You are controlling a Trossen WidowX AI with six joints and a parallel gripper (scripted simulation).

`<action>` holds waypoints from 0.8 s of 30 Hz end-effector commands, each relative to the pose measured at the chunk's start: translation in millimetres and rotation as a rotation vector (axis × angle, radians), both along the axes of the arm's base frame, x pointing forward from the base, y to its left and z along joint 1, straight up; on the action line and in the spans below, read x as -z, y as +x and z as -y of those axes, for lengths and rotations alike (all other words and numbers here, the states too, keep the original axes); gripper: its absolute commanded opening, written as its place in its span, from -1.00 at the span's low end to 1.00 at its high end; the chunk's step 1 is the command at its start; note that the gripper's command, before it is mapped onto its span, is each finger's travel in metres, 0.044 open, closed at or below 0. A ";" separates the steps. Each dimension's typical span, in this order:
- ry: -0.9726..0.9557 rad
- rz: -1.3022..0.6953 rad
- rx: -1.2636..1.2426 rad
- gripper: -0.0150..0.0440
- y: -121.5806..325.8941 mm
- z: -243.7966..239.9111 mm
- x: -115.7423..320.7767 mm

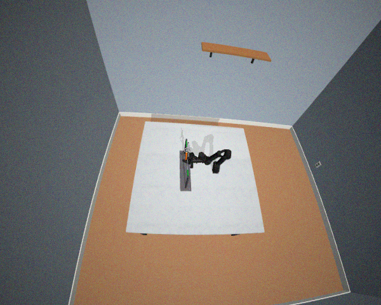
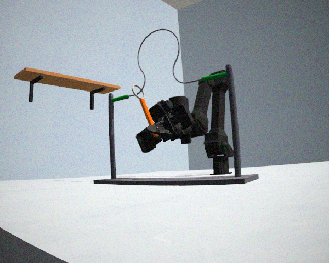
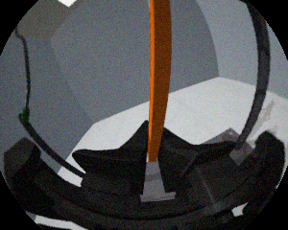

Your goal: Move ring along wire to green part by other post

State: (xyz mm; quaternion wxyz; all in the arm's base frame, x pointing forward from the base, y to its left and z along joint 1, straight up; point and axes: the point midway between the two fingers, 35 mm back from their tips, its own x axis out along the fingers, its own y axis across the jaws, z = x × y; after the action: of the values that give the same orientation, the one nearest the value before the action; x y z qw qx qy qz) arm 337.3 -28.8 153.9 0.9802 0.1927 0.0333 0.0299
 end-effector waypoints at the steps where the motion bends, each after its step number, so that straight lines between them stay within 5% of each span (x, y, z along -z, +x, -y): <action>1: 0.062 -0.015 -0.001 -1.00 -2.8 -8.9 -2.3; 24: 0.458 -0.271 -0.176 -1.00 -41.2 -57.0 -48.4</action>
State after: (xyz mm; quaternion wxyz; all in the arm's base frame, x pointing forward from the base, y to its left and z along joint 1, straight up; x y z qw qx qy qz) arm 301.9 22.8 191.0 0.9063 0.3830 0.1585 0.0827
